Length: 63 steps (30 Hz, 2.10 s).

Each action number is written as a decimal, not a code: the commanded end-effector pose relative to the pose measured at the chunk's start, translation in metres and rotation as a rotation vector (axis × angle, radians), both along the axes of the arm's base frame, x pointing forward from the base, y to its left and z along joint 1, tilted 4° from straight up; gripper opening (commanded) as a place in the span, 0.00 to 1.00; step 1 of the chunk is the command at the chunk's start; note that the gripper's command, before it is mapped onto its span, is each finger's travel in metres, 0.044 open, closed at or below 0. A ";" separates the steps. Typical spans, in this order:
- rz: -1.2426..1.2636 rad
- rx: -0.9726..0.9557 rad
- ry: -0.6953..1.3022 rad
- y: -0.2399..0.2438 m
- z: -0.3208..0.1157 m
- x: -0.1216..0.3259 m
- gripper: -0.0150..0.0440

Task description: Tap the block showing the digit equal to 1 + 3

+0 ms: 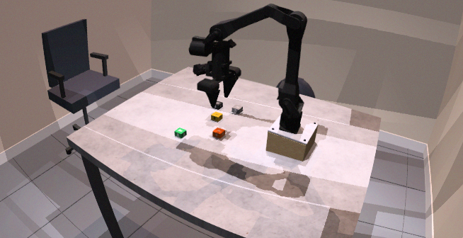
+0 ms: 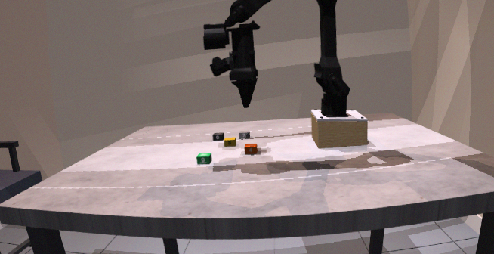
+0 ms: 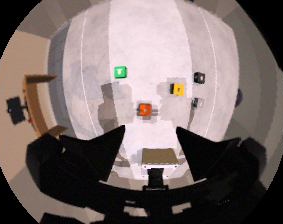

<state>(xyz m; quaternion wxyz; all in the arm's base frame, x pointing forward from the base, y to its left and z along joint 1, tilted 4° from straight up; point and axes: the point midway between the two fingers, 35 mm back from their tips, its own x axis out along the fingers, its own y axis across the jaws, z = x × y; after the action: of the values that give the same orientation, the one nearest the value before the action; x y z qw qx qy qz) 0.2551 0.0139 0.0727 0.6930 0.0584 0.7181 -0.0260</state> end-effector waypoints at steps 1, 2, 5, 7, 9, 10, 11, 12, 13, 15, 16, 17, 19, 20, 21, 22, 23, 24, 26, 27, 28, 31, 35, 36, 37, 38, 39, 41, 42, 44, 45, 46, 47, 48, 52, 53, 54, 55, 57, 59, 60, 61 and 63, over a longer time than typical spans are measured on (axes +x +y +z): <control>-0.004 0.002 0.000 0.001 -0.001 -0.001 0.93; -0.004 0.002 0.000 0.001 -0.001 -0.001 0.93; -0.004 0.002 0.000 0.001 -0.001 -0.001 0.93; -0.004 0.002 0.000 0.001 -0.001 -0.001 0.93; -0.004 0.002 0.000 0.001 -0.001 -0.001 0.93; -0.004 0.002 0.000 0.001 -0.003 -0.001 0.89; -0.004 0.002 0.000 0.001 -0.011 0.000 0.84; -0.004 0.002 0.000 0.002 -0.025 0.001 0.80; -0.004 0.002 0.000 0.003 -0.042 0.001 0.75; -0.004 0.002 0.000 0.004 -0.072 -0.002 0.67; -0.004 0.002 0.001 0.005 -0.079 -0.004 0.62; -0.004 0.002 0.001 0.005 -0.082 -0.004 0.58; -0.004 0.002 0.001 0.005 -0.082 -0.004 0.49; -0.004 0.002 0.001 0.005 -0.082 -0.004 0.44; -0.004 0.002 0.001 0.005 -0.082 -0.004 0.40; -0.004 0.002 0.001 0.005 -0.082 -0.004 0.35; -0.004 0.002 0.001 0.005 -0.082 -0.004 0.31; -0.004 0.002 0.001 0.005 -0.082 -0.004 0.29; -0.004 0.002 0.001 0.005 -0.082 -0.004 0.29; -0.004 0.002 0.001 0.005 -0.082 -0.004 0.29; -0.004 0.002 0.001 0.005 -0.082 -0.004 0.29; -0.004 0.002 0.001 0.005 -0.082 -0.004 0.29; -0.004 0.002 0.001 0.005 -0.083 -0.004 0.29; -0.004 0.002 0.001 0.005 -0.084 -0.004 0.29; -0.004 0.002 0.001 0.005 -0.086 -0.004 0.29; -0.004 0.002 0.001 0.005 -0.087 -0.004 0.29; -0.004 0.002 0.001 0.005 -0.089 -0.004 0.29; -0.004 0.002 0.001 0.005 -0.092 -0.004 0.29; -0.004 0.002 0.001 0.005 -0.094 -0.004 0.29; -0.004 0.002 0.001 0.006 -0.097 -0.004 0.29; -0.004 0.002 0.001 0.006 -0.099 -0.004 0.29; -0.004 0.002 0.001 0.006 -0.100 -0.004 0.29; -0.004 0.002 0.001 0.006 -0.102 -0.004 0.29; -0.004 0.002 0.001 0.006 -0.103 -0.005 0.29; -0.004 0.002 0.001 0.006 -0.110 -0.005 0.29; -0.004 0.002 0.001 0.006 -0.111 -0.005 0.29; -0.004 0.002 0.001 0.006 -0.112 -0.005 0.29; -0.004 0.002 0.001 0.006 -0.112 -0.005 0.29; -0.004 0.002 0.001 0.006 -0.112 -0.005 0.29; -0.004 0.002 0.001 0.006 -0.112 -0.005 0.29; -0.001 0.000 -0.002 0.006 -0.107 -0.004 0.29; -0.002 0.000 -0.001 0.006 -0.101 -0.003 0.29; -0.004 0.002 0.000 0.005 -0.084 -0.004 0.29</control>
<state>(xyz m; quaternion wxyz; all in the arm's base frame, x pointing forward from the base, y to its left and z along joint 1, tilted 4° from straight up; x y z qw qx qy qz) 0.2471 0.0192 -0.0293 0.6875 0.0583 0.7233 -0.0275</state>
